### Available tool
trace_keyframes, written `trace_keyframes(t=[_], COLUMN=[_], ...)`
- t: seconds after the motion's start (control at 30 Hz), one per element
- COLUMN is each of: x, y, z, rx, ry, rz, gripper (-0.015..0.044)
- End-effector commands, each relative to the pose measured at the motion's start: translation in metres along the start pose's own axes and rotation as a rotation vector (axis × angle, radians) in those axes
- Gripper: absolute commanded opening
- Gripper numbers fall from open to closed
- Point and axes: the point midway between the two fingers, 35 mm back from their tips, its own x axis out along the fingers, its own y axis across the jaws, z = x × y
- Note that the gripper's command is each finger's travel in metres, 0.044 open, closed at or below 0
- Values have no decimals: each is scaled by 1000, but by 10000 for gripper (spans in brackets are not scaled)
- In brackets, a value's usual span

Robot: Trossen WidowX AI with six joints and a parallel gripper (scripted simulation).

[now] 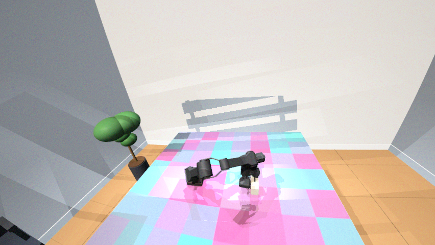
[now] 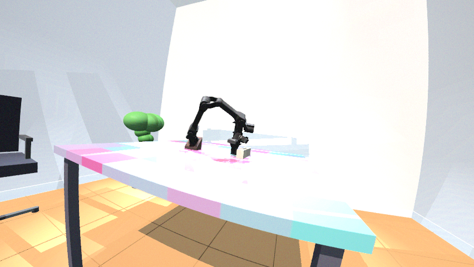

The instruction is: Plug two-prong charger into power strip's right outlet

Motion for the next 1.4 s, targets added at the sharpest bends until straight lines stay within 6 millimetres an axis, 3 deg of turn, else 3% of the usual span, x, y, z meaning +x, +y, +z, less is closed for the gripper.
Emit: trace_keyframes(t=[0.0,1.37], x=[-1,-2], y=[-1,-1], z=[3,14], rx=[-4,-3], ry=[-4,-4], rz=[-3,-3], gripper=[0,0])
